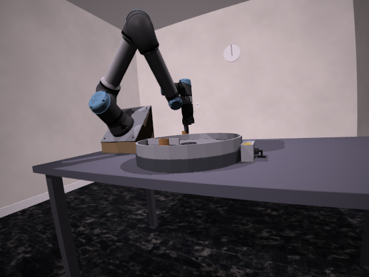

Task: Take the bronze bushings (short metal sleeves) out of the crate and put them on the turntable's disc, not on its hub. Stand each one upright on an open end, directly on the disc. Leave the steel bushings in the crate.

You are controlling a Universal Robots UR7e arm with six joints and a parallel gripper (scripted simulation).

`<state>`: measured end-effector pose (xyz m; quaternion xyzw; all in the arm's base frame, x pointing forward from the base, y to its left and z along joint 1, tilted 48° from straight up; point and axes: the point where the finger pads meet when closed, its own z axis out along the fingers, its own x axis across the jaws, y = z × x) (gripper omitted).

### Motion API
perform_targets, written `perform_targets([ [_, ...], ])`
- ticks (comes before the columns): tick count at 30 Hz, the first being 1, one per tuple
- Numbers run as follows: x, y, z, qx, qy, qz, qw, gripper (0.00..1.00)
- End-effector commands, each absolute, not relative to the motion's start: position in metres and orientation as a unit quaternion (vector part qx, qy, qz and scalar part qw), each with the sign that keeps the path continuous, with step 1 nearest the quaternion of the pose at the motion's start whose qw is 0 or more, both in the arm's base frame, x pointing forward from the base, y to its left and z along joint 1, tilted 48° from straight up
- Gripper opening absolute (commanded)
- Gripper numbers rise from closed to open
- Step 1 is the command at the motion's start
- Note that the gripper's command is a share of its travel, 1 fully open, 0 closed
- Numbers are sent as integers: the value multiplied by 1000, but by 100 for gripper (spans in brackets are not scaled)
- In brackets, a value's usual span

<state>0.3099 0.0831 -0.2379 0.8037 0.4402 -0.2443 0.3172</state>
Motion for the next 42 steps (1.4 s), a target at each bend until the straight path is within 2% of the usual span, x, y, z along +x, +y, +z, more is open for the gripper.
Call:
perform_targets([
  [1, 314, 105, -219, 804, 438, -247, 317, 0],
  [12, 319, 133, -193, 804, 438, -247, 317, 0],
  [42, 319, 136, -189, 804, 438, -248, 317, 0],
])
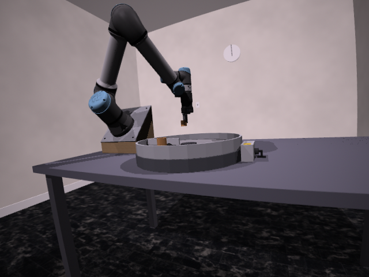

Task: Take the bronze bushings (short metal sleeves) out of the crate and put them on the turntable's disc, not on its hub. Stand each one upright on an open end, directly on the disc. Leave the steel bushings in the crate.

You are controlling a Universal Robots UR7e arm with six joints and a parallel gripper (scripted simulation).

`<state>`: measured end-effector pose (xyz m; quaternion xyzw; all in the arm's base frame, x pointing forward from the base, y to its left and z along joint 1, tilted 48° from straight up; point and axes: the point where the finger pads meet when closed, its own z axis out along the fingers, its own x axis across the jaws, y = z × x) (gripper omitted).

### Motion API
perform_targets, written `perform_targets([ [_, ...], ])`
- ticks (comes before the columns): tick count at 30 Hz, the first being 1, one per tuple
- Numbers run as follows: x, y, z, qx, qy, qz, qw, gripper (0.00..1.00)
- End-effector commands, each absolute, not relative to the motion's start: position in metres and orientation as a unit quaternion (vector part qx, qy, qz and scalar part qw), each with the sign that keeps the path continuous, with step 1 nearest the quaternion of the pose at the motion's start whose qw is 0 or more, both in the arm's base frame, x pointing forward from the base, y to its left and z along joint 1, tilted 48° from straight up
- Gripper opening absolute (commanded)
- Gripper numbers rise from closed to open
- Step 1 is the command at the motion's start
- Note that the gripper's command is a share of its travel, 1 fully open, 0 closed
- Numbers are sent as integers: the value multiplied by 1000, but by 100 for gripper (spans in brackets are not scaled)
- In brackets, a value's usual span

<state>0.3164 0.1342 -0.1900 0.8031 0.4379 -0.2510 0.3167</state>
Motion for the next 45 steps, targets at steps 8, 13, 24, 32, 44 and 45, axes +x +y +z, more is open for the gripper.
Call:
perform_targets([
  [8, 319, 136, -189, 804, 438, -248, 317, 0],
  [13, 319, 136, -189, 804, 438, -248, 317, 0],
  [24, 318, 132, -187, 804, 437, -250, 317, 0],
  [32, 321, 120, -174, 804, 437, -250, 317, 0],
  [44, 330, 86, -139, 804, 437, -250, 317, 0],
  [45, 331, 82, -135, 804, 437, -250, 317, 0],
])
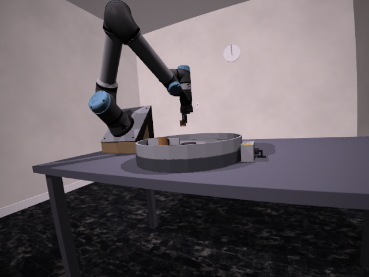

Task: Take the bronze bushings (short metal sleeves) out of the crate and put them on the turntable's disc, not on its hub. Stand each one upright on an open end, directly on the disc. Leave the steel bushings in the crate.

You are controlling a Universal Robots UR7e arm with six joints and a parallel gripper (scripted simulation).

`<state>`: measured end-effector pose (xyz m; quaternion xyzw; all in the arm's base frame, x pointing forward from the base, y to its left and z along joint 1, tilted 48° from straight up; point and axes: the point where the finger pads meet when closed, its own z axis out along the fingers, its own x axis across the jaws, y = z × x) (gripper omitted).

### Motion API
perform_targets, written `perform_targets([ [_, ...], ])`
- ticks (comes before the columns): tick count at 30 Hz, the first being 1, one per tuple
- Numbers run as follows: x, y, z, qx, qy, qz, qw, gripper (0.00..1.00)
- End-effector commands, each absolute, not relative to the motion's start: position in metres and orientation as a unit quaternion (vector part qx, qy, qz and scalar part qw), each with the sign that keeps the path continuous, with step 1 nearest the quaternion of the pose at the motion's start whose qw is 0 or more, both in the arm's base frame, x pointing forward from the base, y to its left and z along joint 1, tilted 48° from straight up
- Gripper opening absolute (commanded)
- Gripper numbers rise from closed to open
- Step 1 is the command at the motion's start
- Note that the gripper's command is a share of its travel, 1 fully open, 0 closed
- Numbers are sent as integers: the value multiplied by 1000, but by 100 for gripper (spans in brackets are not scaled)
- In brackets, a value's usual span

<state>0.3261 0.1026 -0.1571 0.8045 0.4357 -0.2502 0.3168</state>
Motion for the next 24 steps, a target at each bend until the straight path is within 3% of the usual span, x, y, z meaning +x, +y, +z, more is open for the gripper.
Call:
perform_targets([
  [1, 333, 77, -130, 804, 437, -250, 317, 0],
  [24, 363, -33, -17, 804, 437, -250, 317, 0],
])
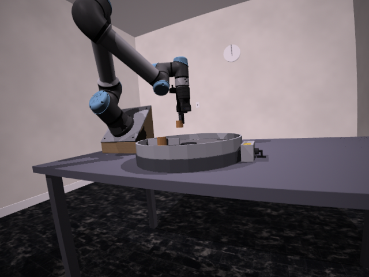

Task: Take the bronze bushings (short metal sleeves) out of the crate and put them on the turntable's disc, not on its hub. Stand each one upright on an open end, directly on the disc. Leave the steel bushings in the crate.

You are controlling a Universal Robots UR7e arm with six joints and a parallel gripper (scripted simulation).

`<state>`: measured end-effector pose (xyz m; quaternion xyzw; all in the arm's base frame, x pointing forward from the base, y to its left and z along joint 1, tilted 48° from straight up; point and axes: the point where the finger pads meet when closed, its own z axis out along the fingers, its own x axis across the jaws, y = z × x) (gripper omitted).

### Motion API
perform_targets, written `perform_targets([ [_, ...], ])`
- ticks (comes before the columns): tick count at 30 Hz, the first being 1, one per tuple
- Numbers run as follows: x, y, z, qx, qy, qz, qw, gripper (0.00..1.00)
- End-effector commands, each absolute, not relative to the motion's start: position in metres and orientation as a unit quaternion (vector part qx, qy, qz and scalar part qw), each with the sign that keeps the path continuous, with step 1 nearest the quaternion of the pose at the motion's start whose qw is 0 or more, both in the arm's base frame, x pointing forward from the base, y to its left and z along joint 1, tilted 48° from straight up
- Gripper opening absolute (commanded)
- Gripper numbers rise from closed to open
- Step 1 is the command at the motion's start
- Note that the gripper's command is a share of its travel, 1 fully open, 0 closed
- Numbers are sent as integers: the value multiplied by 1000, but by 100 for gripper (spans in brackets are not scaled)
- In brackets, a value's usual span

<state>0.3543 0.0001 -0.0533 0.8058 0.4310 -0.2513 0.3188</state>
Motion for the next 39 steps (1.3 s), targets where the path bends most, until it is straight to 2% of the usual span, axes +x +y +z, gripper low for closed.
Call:
perform_targets([
  [1, 364, -38, -12, 804, 437, -250, 317, 0],
  [19, 383, -94, 47, 805, 436, -247, 318, 0],
  [39, 383, -100, 52, 804, 437, -248, 317, 0],
])
